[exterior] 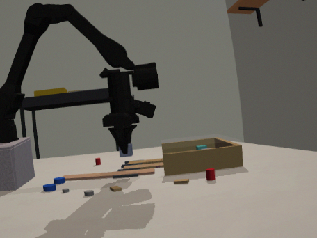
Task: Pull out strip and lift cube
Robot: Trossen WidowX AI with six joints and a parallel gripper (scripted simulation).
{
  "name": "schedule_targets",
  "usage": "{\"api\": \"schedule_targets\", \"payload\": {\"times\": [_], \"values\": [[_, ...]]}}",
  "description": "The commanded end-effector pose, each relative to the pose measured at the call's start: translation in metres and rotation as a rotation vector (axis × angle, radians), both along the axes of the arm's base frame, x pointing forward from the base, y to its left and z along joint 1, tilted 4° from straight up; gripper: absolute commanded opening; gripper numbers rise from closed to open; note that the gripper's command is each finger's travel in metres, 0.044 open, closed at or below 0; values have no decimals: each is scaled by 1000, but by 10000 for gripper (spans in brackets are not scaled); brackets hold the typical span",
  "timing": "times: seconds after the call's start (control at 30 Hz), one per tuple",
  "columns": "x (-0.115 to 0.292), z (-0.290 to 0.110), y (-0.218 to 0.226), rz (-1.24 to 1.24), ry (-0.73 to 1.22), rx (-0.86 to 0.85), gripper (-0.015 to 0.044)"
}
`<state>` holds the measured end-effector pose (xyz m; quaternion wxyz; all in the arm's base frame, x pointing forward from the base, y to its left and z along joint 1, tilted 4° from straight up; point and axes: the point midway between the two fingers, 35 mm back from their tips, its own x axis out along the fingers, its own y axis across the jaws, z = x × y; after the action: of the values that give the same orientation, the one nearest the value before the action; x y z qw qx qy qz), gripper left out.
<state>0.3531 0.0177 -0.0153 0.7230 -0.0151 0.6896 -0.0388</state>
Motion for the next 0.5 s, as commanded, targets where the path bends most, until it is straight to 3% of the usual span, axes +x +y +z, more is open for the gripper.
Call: {"api": "schedule_targets", "payload": {"times": [0.0,0.47], "values": [[-8,-1,0,-3,10,3,0],[-48,-2,-2,-3,13,3,0]]}}
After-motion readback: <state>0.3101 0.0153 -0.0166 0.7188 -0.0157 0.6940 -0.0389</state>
